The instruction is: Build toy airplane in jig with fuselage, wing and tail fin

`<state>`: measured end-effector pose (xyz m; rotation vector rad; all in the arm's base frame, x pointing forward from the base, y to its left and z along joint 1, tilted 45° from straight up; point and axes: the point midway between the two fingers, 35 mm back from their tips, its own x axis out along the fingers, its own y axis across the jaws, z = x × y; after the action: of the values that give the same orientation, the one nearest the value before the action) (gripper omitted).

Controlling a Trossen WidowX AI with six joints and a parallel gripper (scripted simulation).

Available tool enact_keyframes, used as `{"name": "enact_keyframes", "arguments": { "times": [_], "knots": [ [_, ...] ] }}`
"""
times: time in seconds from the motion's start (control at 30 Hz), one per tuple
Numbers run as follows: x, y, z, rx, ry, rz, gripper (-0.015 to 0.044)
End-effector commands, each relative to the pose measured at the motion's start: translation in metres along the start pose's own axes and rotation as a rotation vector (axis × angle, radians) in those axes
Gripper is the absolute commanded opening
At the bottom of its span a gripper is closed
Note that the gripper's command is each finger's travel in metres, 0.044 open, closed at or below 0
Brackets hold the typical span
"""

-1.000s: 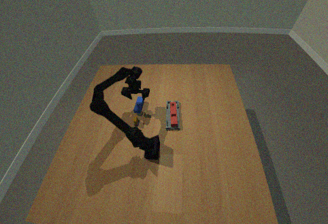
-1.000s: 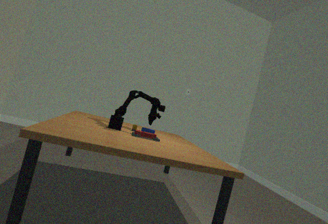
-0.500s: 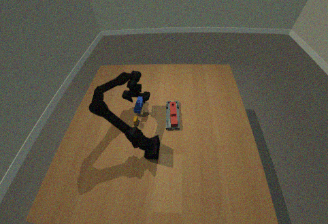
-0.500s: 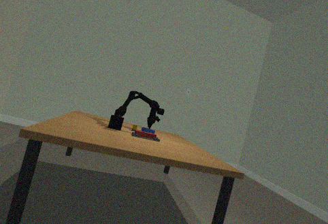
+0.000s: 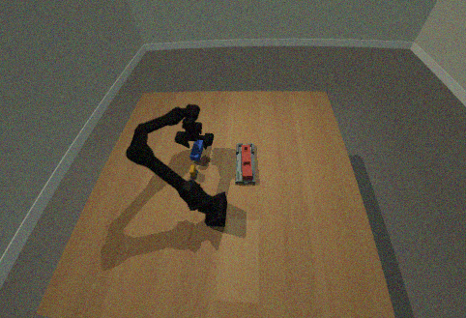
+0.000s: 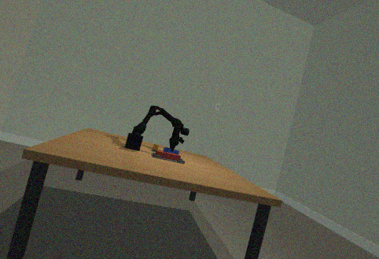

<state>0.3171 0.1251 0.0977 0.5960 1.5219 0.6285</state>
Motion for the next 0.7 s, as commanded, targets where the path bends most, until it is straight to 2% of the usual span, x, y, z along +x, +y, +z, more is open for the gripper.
{"name": "enact_keyframes", "arguments": {
  "times": [0.0,0.13,0.43,0.67],
  "knots": [
    [0.0064,0.0002,-0.0005,0.005,0.001,0.006,0.0440],
    [0.0102,0.0003,-0.0008,0.005,0.001,0.007,0.0440],
    [0.0102,0.0003,-0.0008,0.005,0.001,0.007,0.0204],
    [0.0102,0.0003,-0.0008,0.005,0.001,0.007,0.0157]
  ]
}}
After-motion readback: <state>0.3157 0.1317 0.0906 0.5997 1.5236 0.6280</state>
